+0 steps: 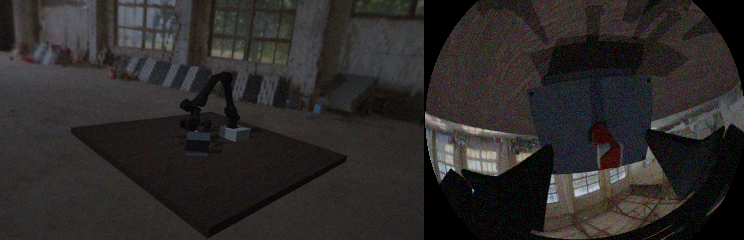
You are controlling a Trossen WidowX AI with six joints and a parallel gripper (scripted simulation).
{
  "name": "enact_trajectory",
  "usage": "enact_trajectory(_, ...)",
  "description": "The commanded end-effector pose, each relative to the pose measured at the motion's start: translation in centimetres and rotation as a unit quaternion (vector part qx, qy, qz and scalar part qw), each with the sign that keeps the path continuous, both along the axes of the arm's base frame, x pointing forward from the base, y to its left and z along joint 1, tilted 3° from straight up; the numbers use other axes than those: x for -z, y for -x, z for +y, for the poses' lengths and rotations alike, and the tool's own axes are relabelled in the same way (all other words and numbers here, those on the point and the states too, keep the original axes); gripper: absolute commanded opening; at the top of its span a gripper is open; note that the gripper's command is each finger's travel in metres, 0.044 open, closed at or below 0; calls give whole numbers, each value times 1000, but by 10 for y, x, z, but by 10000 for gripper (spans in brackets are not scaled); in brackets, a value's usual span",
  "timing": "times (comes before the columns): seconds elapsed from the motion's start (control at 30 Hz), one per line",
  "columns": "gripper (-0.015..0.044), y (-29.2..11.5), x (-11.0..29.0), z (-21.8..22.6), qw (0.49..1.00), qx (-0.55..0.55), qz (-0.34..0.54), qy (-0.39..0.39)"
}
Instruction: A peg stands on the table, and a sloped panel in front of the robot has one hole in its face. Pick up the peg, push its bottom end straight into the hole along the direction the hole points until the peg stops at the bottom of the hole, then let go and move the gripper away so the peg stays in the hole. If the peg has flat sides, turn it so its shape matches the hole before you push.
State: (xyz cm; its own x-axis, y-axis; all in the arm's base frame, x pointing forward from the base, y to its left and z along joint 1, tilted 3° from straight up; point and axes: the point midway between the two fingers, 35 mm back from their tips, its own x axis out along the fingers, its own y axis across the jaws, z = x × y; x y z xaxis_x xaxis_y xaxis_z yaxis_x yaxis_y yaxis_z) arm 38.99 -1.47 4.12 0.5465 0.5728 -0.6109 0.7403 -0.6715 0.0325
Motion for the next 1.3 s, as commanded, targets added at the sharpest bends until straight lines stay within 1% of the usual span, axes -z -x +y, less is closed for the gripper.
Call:
enact_trajectory(0.0,440,3,-4,-4,1000,0,-1,0)
enact_trajectory(1.27,440,38,-44,-50,1000,2,5,3)
